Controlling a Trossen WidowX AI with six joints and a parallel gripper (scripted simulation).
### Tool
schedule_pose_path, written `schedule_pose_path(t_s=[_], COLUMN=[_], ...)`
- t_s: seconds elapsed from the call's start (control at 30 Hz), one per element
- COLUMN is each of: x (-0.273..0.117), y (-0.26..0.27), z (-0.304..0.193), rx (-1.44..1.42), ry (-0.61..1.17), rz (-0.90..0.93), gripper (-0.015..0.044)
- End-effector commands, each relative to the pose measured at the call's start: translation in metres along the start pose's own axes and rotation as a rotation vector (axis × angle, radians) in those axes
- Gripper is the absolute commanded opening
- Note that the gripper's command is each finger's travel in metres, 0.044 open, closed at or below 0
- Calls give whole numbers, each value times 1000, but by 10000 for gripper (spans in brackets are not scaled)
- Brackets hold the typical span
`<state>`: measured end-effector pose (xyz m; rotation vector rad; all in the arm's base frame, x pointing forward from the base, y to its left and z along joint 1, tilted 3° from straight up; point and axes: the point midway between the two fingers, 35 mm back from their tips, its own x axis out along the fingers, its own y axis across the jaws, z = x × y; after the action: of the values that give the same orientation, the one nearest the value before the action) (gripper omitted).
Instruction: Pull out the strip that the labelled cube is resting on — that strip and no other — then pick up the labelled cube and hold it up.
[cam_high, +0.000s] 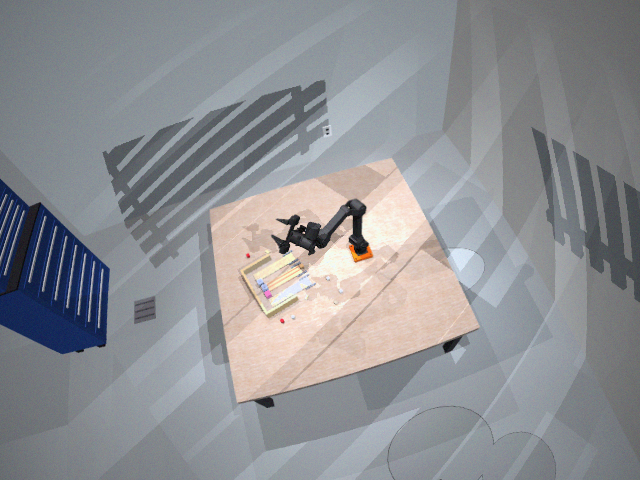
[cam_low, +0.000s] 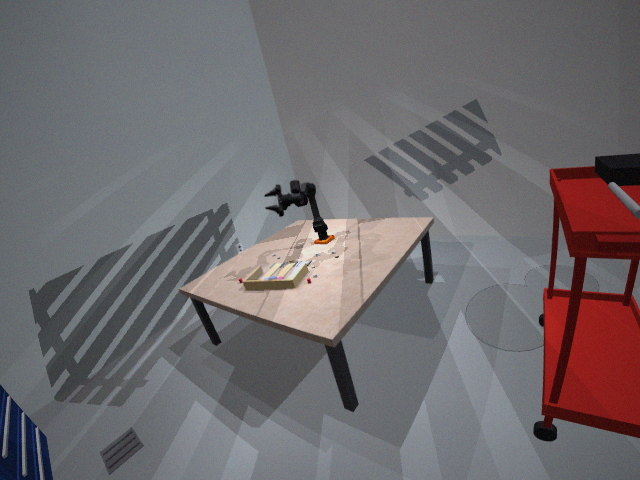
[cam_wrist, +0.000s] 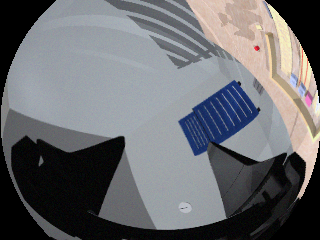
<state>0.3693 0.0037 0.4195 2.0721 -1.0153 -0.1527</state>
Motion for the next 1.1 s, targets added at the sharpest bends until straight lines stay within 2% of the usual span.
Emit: schedule_pose_path(t_s=[0.0, 0.07, 0.23, 0.47, 0.7, 0.93, 1.07], x=[0, 3, 4, -26, -51, -89, -93], y=[0, -4, -27, -71, -87, -101, -102], z=[0, 2, 23, 84, 118, 160, 164], rx=[-24, -215, -910, -1718, -1977, -2189, -2201], ry=[6, 54, 264, 694, 950, 1309, 1342], rz=[-4, -35, -163, -342, -403, -441, -442], gripper=[400, 400, 400, 400, 400, 400, 400])
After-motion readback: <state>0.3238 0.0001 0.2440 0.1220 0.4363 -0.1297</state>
